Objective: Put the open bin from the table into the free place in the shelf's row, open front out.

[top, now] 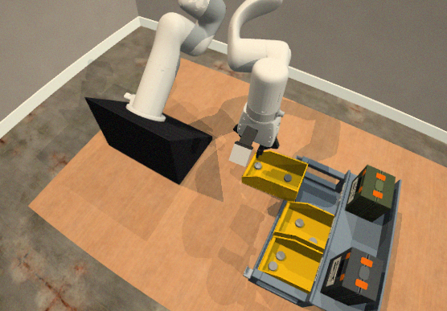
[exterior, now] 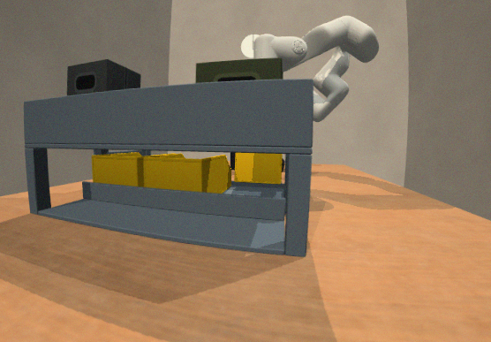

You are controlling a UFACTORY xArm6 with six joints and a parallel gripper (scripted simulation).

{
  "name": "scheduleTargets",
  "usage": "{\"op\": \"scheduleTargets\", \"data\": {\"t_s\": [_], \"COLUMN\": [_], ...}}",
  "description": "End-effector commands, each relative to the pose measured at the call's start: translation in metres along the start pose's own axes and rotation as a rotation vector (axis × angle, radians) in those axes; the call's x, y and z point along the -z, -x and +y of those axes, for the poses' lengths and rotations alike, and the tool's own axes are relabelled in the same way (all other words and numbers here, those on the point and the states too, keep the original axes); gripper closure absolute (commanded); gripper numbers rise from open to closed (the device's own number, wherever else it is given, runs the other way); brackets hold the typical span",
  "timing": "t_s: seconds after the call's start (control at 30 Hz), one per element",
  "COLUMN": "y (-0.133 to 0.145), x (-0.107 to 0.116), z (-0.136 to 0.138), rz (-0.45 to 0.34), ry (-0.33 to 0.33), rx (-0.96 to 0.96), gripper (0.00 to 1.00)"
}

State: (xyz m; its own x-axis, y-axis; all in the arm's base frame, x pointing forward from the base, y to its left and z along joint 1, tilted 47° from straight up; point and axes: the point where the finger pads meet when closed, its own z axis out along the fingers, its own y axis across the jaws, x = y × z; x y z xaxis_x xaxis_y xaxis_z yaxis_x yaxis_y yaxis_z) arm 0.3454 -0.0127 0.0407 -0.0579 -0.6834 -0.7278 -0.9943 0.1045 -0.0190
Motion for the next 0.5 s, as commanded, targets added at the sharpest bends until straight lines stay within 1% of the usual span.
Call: {"op": "scheduleTargets", "data": {"t_s": [0.0, 0.33, 0.47], "y": [-0.0001, -0.0001, -0.0001], "x": [-0.0029, -0.0029, -0.0012], "z": [0.0178, 0.0178, 0.0101], "rz": [0.001, 0.001, 0.002], "ry": [-0.003, -0.003, -0.003], "rx": [0.0, 0.0, 0.0], "gripper": [0.67, 0.67, 0.67]}}
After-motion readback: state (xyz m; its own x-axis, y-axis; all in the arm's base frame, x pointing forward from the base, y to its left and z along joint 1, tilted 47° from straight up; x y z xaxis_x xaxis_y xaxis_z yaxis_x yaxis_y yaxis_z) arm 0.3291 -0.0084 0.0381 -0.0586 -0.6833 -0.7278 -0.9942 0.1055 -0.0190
